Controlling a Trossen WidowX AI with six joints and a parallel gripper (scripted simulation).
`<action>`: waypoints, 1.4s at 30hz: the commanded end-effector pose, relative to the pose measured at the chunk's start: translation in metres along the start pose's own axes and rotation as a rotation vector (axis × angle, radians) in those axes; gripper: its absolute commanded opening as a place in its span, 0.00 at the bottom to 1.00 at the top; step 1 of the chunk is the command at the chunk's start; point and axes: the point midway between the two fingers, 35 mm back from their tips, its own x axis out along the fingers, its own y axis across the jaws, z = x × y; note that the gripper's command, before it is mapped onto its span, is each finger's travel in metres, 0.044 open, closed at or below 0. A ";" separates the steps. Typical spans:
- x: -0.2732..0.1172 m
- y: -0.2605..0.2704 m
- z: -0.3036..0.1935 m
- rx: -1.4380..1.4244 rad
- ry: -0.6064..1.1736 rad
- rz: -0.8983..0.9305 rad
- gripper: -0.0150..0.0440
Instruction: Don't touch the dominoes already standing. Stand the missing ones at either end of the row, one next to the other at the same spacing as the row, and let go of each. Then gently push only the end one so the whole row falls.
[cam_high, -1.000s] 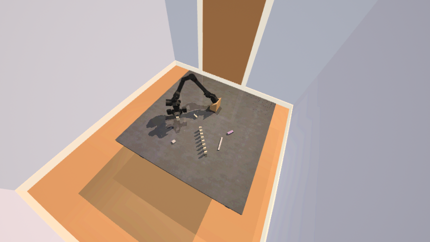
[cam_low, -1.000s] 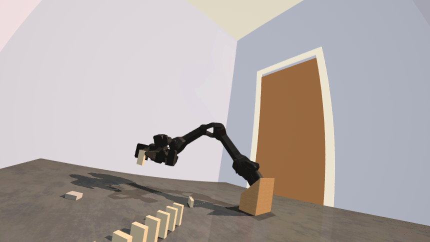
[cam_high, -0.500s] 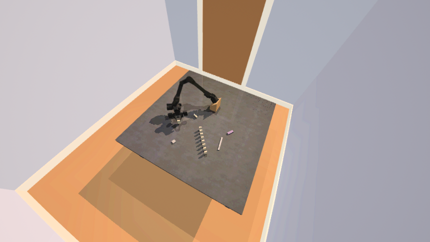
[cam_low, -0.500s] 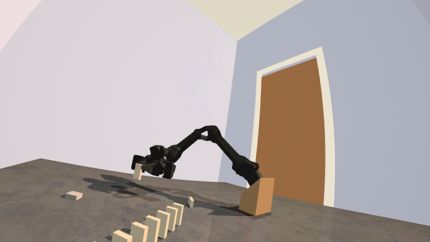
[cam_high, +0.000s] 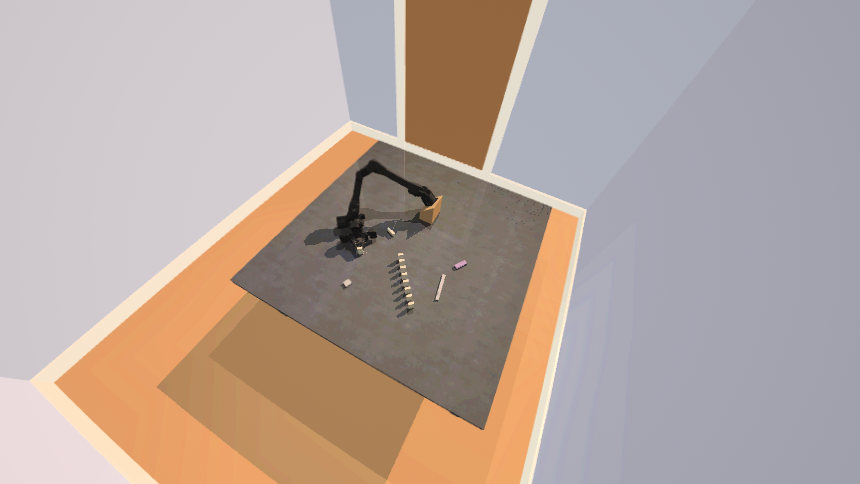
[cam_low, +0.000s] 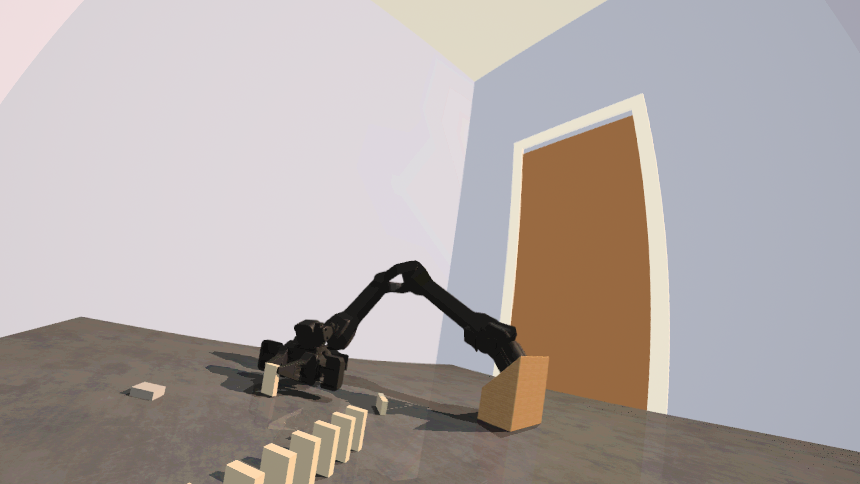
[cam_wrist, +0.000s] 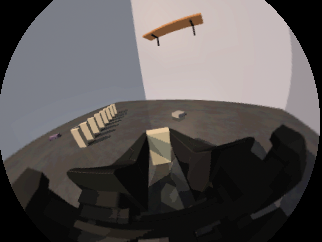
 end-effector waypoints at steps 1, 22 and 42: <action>-0.001 -0.004 0.002 -0.021 -0.007 -0.008 0.44; -0.001 -0.004 0.004 -0.020 -0.007 -0.008 1.00; 0.055 0.014 0.041 0.201 0.541 0.180 1.00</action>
